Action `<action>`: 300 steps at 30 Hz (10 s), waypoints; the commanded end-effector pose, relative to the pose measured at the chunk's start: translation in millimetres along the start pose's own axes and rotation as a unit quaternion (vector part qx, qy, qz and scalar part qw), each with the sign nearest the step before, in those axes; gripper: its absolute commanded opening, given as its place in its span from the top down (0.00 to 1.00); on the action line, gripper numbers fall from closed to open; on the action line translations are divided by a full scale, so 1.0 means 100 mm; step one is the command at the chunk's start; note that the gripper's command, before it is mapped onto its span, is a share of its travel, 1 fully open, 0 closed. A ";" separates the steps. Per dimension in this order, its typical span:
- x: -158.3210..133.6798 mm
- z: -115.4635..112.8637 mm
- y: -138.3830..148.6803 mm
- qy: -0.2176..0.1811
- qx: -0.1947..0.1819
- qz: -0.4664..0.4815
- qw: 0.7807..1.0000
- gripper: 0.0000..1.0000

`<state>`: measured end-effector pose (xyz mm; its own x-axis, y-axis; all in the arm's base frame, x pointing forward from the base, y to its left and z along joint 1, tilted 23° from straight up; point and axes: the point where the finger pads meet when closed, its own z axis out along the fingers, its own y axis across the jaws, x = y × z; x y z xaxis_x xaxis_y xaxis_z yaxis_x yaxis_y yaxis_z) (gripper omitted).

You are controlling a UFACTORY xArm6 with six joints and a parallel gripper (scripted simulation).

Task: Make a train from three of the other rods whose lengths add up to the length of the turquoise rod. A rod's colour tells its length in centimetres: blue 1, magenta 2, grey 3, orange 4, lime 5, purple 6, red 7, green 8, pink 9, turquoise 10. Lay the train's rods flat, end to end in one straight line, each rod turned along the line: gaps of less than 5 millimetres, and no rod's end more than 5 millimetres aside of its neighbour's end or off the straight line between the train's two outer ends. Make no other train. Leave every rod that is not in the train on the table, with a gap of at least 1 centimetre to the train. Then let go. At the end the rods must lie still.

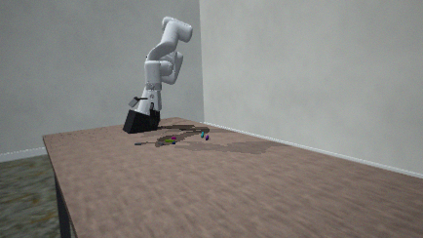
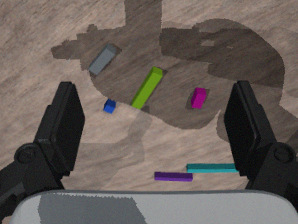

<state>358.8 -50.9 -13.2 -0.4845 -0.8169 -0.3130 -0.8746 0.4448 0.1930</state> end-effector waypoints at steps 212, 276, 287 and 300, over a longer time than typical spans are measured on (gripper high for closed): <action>0.75 0.75 -0.37 -0.011 0.000 -0.080 0.997 0.76; 0.75 0.82 -0.37 -0.011 0.000 -0.080 0.997 0.96; 0.75 0.82 -0.37 -0.011 0.000 -0.080 0.997 0.96; 0.75 0.80 -0.37 -0.011 0.000 -0.080 0.997 0.96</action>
<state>351.5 -97.8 -120.4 -0.3394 -0.8690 -0.3600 -0.9405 0.3080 0.1433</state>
